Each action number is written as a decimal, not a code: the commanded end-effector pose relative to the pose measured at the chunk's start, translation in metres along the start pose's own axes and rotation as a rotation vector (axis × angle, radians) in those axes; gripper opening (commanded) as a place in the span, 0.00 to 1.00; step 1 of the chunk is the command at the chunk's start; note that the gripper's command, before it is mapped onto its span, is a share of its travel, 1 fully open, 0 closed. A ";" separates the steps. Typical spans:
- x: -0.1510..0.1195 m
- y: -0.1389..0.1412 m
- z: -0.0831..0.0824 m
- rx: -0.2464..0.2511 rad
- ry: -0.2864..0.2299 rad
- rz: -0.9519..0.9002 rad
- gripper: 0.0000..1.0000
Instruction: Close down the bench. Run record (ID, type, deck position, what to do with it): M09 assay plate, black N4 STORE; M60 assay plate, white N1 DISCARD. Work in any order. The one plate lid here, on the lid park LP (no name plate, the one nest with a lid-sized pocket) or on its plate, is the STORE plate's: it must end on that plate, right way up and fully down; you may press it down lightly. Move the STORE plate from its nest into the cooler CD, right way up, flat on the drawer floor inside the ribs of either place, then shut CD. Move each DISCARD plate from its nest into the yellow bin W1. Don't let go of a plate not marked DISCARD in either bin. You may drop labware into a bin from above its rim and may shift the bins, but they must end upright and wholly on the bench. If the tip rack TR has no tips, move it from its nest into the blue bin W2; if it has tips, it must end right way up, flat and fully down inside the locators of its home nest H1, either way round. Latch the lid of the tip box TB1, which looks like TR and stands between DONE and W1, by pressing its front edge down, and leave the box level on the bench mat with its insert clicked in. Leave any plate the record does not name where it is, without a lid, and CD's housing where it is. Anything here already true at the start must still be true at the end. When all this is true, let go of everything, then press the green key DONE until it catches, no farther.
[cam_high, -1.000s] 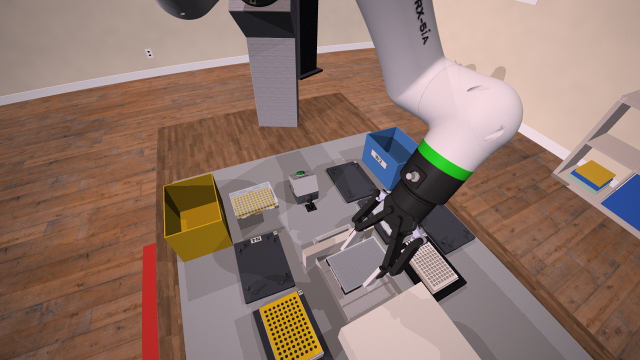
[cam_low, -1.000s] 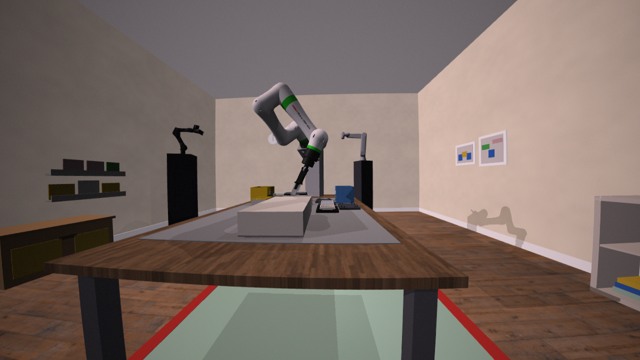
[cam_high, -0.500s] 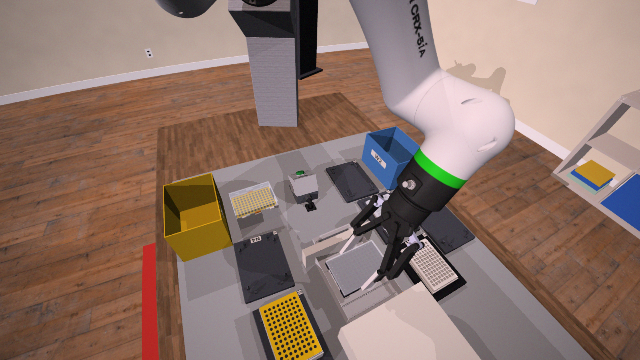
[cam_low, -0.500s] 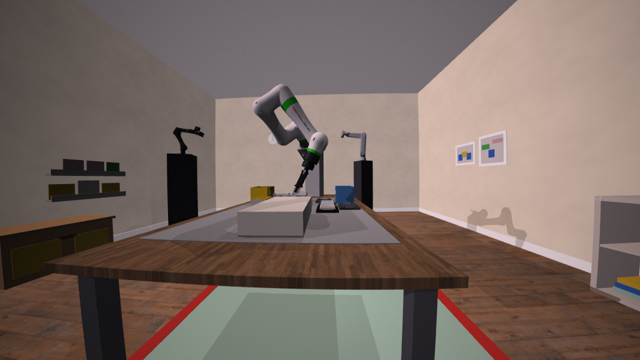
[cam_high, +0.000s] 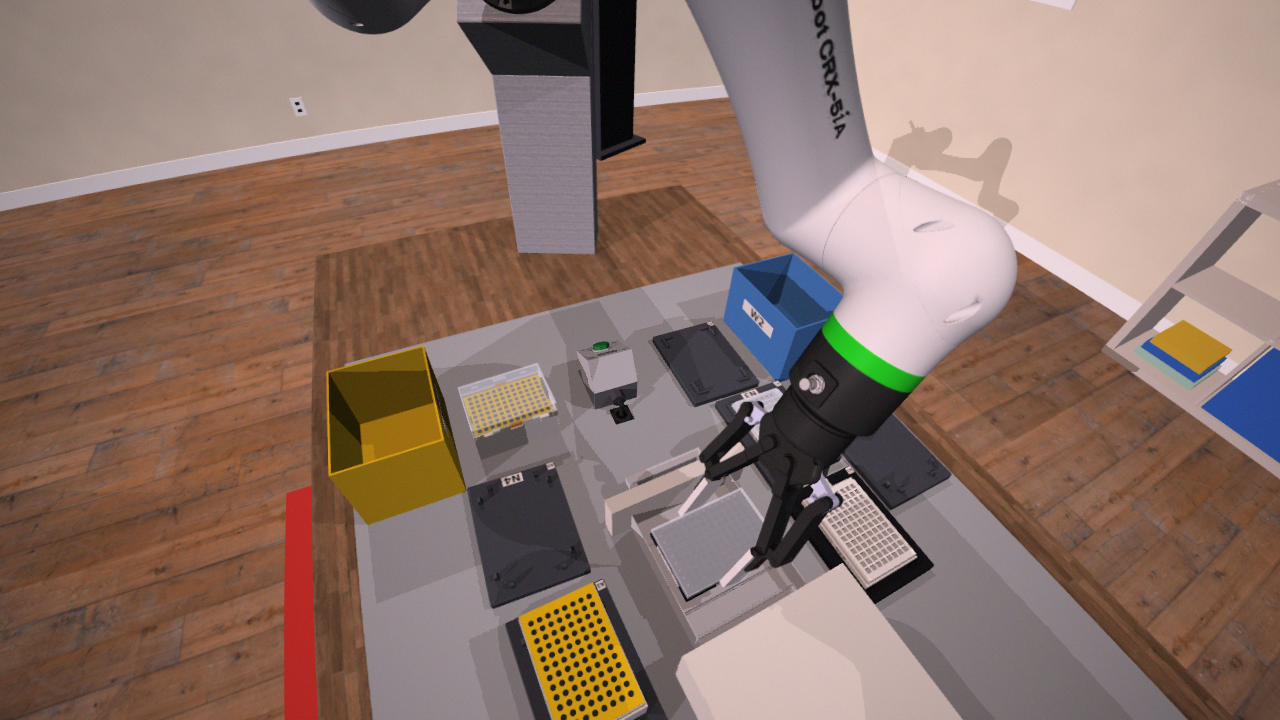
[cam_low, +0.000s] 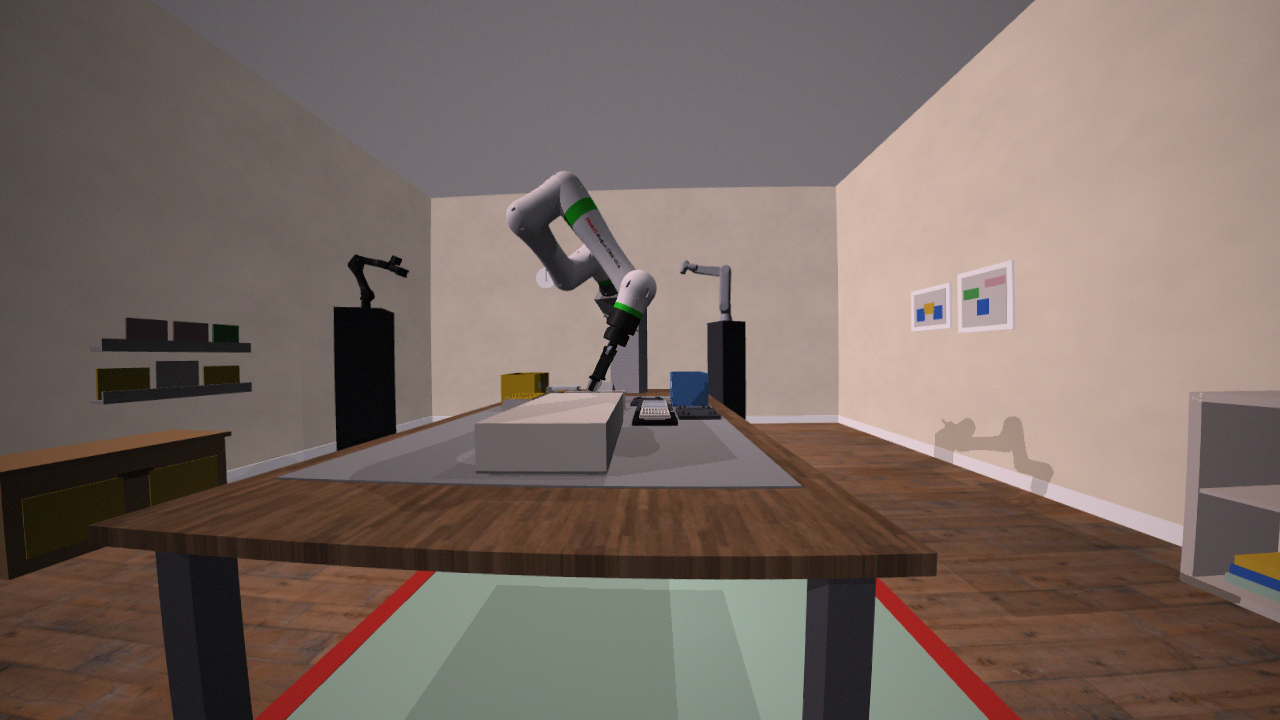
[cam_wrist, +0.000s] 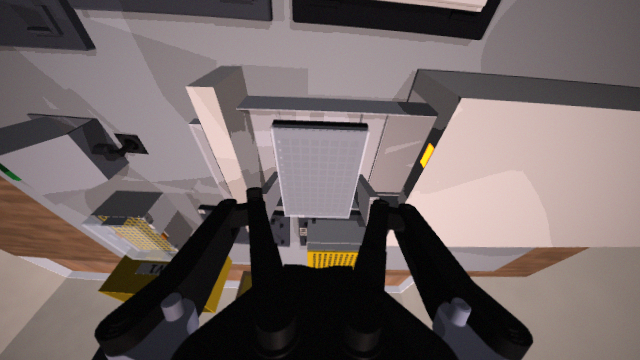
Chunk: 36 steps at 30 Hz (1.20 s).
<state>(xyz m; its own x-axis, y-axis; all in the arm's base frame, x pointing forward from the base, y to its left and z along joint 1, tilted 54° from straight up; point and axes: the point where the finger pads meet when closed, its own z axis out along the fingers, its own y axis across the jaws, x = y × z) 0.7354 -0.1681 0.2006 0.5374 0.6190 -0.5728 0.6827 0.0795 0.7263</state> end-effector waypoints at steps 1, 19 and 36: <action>0.002 0.000 0.004 0.000 0.000 0.000 0.00; 0.008 0.000 0.018 0.000 0.000 0.000 0.00; 0.008 0.000 0.018 0.000 0.000 0.000 0.00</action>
<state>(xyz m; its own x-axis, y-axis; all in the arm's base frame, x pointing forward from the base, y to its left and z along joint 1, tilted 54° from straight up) 0.7487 -0.1769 0.1891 0.5374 0.6190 -0.5728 0.6827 0.0795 0.7264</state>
